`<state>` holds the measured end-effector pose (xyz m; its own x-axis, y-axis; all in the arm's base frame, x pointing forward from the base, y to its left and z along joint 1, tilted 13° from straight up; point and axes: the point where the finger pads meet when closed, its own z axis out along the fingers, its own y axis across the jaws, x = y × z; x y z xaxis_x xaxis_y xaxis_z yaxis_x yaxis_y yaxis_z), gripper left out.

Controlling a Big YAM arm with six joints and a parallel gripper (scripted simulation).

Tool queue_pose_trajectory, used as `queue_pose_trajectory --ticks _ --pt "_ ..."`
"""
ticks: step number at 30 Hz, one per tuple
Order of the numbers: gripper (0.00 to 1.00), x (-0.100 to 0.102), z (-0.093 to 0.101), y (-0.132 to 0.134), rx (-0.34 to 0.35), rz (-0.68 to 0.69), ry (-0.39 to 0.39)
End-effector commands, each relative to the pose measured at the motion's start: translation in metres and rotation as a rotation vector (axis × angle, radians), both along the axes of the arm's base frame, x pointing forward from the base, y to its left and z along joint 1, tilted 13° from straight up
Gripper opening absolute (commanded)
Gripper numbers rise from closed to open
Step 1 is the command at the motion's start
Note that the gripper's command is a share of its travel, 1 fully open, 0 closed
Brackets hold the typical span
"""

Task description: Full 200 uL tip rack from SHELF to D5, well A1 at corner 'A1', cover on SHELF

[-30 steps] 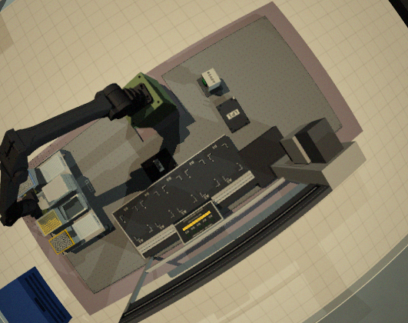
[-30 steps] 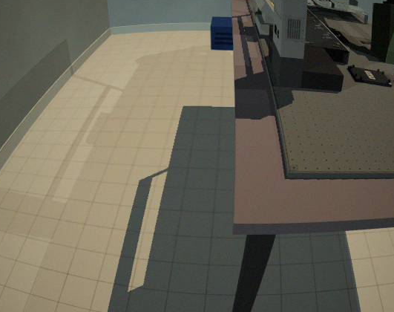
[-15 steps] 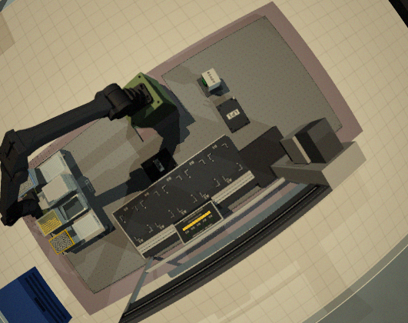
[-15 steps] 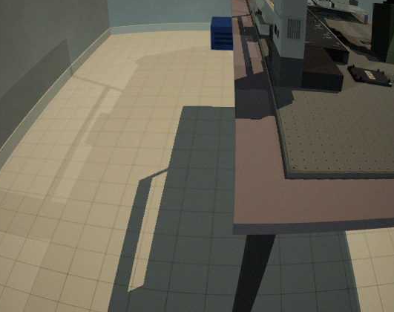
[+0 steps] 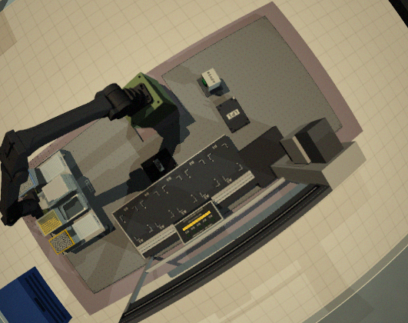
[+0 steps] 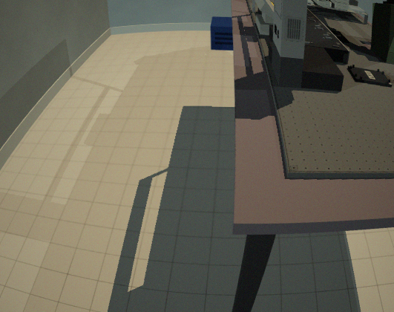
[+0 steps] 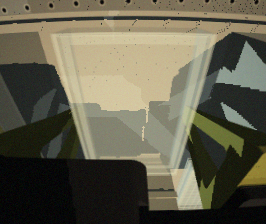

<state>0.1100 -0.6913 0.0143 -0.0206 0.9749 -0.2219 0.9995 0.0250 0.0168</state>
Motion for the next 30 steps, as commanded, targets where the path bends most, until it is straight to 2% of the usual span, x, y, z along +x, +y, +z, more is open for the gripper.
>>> queue_pose_trajectory --ticks 1,3,4,11,12,30 --pt "0.00 -0.002 0.011 -0.016 -0.040 0.000 -0.008" --pt "0.00 -0.002 0.008 -0.015 -0.039 0.000 -0.008" --pt "0.00 0.002 0.025 -0.014 -0.052 0.000 -0.010" --pt "0.00 0.002 0.024 -0.014 -0.052 0.000 -0.010" --pt "1.00 0.002 0.024 -0.014 -0.052 0.000 -0.010" --pt "1.00 0.002 0.024 -0.014 -0.052 0.000 -0.010"
